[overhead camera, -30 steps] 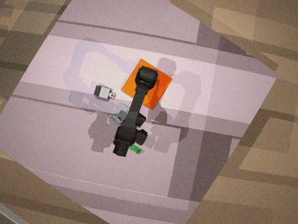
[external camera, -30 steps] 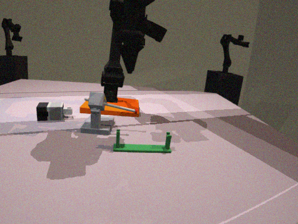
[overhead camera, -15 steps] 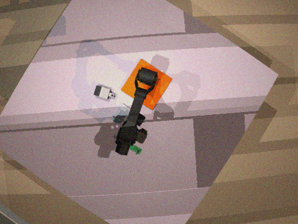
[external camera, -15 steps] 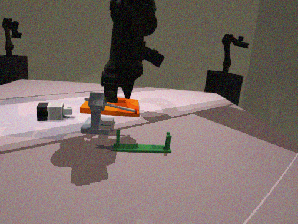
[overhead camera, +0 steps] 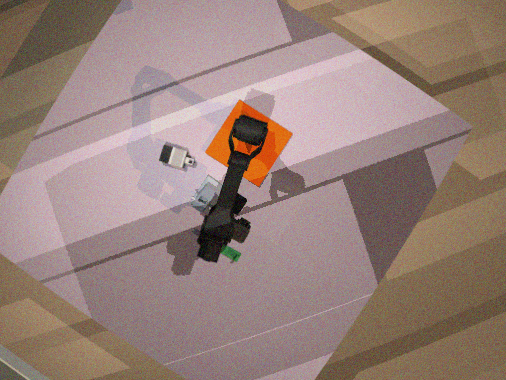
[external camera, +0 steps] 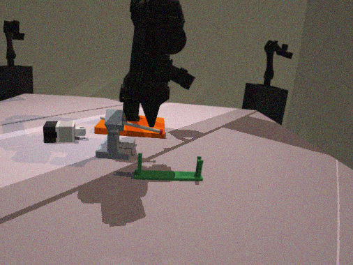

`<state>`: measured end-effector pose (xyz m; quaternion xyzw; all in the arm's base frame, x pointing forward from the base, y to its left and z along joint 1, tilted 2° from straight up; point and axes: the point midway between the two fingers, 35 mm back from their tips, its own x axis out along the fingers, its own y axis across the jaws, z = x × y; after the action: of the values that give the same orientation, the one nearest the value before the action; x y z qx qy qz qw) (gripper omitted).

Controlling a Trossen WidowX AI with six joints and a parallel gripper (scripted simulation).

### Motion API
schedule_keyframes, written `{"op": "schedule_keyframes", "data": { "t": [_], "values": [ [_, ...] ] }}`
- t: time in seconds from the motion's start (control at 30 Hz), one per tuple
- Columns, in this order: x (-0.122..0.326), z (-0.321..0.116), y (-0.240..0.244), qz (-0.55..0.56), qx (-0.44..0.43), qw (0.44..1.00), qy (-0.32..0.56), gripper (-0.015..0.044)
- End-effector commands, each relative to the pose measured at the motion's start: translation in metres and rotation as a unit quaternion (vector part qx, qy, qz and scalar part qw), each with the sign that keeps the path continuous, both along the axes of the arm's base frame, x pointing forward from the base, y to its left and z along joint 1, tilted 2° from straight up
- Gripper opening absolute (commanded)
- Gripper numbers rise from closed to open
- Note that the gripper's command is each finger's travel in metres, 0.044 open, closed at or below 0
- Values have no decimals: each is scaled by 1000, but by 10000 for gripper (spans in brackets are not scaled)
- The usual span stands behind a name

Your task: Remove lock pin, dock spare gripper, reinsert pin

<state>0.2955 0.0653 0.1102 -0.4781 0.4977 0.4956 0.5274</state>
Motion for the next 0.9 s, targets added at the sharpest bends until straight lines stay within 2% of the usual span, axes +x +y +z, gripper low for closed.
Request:
{"op": "schedule_keyframes", "data": {
  "t": [0.0,0.83,0.87],
  "values": [
    [0,-6,0,-1,-2,1000,-1,300],
    [-2,-42,3,-1,-1,1000,0,300],
    [-2,-42,3,-1,-1,1000,0,274]
  ]
}}
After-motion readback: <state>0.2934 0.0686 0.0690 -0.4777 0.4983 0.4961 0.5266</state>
